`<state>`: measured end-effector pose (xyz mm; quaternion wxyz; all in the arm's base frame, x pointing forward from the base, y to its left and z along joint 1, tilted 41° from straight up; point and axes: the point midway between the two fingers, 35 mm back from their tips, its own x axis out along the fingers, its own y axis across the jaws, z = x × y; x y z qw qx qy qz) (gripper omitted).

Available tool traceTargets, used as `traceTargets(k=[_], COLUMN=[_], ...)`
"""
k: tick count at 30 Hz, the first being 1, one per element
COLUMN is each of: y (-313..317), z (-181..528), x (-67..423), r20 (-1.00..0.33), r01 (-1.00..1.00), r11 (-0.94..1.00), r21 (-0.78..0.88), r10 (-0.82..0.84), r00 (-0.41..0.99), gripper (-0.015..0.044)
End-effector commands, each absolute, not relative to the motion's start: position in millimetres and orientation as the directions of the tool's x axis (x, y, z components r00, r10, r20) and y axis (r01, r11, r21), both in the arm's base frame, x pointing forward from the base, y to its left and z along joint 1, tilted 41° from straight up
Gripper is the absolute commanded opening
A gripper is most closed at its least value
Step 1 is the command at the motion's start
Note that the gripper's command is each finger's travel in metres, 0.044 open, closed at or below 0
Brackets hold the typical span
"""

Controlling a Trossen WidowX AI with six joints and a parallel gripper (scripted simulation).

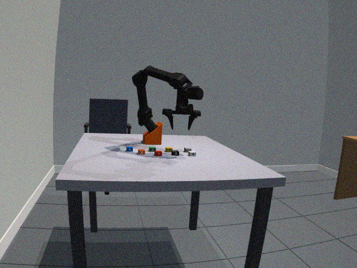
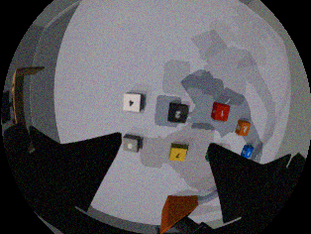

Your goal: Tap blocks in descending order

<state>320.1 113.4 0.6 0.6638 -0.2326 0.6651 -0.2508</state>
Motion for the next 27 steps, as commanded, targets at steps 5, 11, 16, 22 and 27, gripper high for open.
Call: traceTargets(k=[5,11,16,22,27], y=[90.7,90.7,90.7,90.7,57.3], z=[16.0,16.0,16.0,16.0,44.5], x=[313.5,313.5,313.5,313.5,328.7], r20=[-0.765,-0.765,-0.765,-0.765,-0.767], r01=[0.026,0.026,0.026,0.026,0.028], r11=[0.765,0.765,0.765,0.765,0.766], r21=[-0.644,-0.644,-0.644,-0.644,-0.642], r10=[-0.644,-0.644,-0.644,-0.644,-0.642], r00=[-0.011,-0.011,-0.011,-0.011,-0.01], gripper=[0.04,0.04,0.04,0.04,0.04])
